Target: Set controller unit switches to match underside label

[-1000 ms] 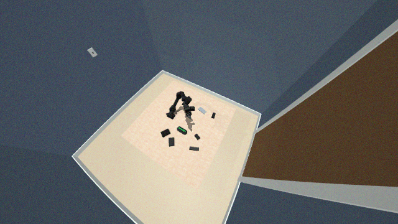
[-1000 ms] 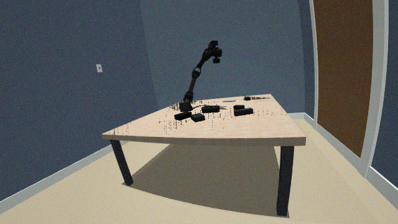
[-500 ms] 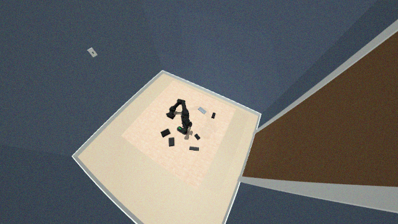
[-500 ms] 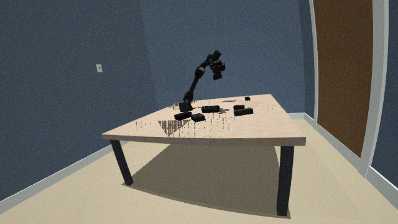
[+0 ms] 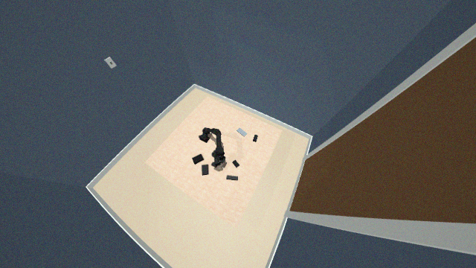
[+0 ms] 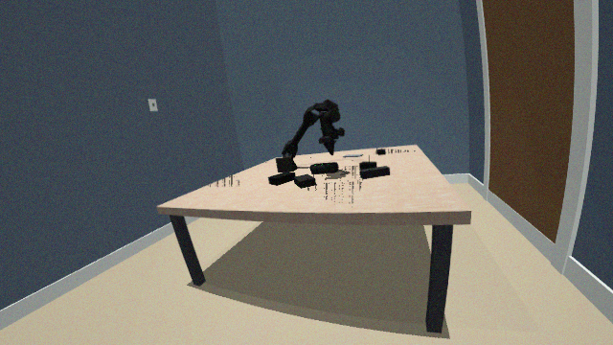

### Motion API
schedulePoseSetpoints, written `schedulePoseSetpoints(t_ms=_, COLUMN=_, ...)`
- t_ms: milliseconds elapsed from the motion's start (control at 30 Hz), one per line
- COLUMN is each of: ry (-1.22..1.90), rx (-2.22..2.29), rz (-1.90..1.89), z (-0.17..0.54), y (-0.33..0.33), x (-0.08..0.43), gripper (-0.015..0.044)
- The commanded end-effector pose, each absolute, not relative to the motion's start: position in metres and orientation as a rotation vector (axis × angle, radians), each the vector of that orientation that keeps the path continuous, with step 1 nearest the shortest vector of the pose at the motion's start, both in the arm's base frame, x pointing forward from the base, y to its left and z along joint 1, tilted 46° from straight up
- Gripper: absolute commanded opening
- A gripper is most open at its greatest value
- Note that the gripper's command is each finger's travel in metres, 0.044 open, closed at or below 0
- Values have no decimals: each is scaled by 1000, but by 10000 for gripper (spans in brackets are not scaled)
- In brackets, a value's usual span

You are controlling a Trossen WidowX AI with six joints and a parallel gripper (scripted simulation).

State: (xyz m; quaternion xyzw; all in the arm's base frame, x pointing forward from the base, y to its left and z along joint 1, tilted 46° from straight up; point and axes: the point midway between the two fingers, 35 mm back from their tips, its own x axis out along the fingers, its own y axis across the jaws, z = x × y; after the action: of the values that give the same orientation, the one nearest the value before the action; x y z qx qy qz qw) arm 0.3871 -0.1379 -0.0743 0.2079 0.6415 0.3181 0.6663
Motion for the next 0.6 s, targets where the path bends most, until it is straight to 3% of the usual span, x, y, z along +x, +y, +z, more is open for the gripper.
schedulePoseSetpoints(t_ms=0, ry=1538, rx=651, rz=762, z=-91, y=-118, x=371, gripper=0)
schedulePoseSetpoints(t_ms=567, ry=1568, rx=767, rz=832, z=-112, y=-96, x=359, gripper=0)
